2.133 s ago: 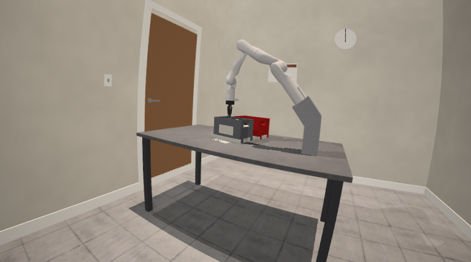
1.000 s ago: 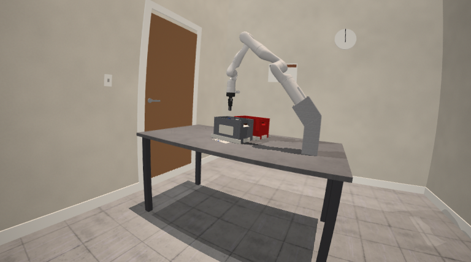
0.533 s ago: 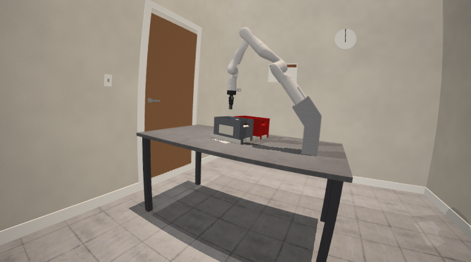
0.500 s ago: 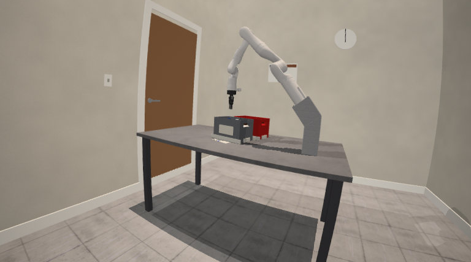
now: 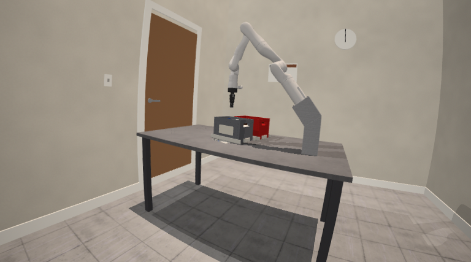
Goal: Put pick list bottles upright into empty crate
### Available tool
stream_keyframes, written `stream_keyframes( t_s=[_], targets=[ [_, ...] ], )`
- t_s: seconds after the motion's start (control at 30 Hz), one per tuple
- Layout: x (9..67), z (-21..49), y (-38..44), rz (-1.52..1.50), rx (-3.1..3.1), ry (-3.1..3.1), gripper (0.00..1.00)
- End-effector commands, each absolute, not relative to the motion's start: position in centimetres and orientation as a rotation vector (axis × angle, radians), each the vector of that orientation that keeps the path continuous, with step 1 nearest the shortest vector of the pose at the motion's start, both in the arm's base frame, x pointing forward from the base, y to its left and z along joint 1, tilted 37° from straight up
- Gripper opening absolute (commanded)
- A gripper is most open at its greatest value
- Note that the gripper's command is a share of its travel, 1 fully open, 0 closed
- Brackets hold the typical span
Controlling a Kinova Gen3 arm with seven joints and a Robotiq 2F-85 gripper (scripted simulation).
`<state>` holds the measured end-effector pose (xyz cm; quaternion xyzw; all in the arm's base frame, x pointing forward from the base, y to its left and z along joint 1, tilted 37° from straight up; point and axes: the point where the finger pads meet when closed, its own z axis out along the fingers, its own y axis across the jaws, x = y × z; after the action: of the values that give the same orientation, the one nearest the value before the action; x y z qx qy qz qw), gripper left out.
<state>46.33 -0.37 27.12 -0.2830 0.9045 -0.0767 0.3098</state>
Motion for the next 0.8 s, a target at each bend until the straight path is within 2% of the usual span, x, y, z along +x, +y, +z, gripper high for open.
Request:
stream_keyframes(
  t_s=[0.0,0.77],
  targets=[
    [45.3,27.0,1.0,-0.211,-0.744,2.39,0.67],
    [39.6,25.9,8.6,-0.211,-0.744,2.39,0.67]
  ],
)
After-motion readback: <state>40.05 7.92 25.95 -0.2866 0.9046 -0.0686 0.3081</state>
